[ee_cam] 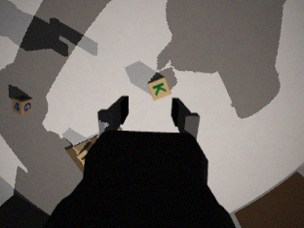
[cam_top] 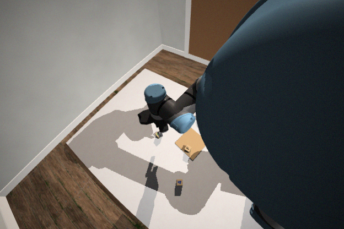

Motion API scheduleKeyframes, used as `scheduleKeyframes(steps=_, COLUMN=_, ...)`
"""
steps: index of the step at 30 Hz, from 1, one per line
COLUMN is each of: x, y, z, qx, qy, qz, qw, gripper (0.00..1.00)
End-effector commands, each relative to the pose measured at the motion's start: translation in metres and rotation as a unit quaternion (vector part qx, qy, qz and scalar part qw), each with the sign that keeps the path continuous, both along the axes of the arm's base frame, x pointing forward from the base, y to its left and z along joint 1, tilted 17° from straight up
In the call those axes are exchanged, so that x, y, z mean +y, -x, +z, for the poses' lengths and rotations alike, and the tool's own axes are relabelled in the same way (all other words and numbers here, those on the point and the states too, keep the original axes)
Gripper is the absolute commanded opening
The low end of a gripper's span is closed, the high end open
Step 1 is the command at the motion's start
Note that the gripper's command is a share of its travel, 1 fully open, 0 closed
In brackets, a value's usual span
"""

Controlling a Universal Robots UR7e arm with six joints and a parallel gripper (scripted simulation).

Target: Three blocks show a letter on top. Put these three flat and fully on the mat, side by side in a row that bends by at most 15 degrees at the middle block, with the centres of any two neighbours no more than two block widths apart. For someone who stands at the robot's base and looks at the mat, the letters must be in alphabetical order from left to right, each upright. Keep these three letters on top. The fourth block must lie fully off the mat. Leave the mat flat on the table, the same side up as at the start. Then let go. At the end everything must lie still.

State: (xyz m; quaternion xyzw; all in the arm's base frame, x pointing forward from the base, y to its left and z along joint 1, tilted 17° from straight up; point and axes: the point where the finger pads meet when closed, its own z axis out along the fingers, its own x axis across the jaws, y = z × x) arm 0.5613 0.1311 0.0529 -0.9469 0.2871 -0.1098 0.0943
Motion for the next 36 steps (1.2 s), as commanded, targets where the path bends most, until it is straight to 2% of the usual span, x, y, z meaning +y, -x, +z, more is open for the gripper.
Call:
scheduleKeyframes(steps=1, x=0.001, y=-0.006, z=0.002, qx=-0.009, qy=0.018, qz=0.065, qw=0.998, gripper=1.0)
scheduleKeyframes(steps=9, x=0.002, y=-0.012, z=0.003, qx=-0.018, qy=0.039, qz=0.141, qw=0.989, gripper=1.0)
scheduleKeyframes(steps=19, x=0.002, y=-0.015, z=0.004, qx=-0.023, qy=0.05, qz=0.183, qw=0.982, gripper=1.0)
scheduleKeyframes(steps=36, x=0.003, y=-0.016, z=0.004, qx=-0.025, qy=0.055, qz=0.201, qw=0.978, gripper=1.0)
